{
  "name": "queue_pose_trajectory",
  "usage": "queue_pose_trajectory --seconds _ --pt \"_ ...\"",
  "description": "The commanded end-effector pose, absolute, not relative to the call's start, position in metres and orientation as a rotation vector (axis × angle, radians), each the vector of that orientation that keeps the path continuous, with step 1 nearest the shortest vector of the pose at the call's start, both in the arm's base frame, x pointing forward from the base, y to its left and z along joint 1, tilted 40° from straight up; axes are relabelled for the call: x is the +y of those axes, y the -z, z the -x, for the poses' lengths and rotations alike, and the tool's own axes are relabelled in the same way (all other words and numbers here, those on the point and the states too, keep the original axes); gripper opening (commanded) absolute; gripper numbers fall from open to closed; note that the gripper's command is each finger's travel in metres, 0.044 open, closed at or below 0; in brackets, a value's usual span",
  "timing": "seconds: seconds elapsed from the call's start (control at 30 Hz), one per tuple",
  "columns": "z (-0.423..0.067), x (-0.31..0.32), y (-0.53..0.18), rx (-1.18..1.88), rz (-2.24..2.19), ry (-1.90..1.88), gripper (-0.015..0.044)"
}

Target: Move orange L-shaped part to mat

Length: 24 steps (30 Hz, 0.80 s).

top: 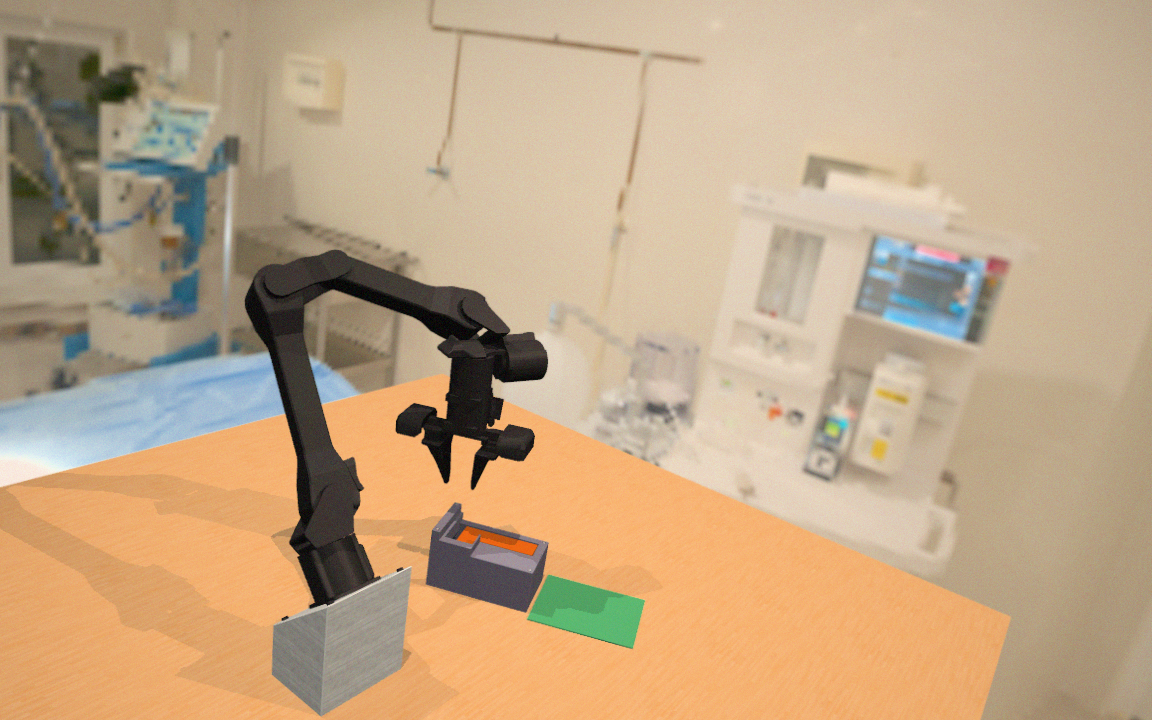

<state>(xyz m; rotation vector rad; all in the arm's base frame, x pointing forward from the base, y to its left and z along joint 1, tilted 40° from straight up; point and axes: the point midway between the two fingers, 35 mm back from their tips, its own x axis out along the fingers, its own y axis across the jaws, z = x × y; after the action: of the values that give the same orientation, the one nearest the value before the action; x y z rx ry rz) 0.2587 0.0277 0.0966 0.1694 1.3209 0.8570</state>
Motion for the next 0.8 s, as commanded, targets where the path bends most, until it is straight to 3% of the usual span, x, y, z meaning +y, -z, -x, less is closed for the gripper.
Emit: queue_pose_trajectory --seconds 0.0,0.77 --pt "-0.254 0.052 -0.070 1.335 -0.177 -0.870 0.0180" --pt "-0.251 0.078 -0.041 1.333 -0.180 -0.874 0.0180"
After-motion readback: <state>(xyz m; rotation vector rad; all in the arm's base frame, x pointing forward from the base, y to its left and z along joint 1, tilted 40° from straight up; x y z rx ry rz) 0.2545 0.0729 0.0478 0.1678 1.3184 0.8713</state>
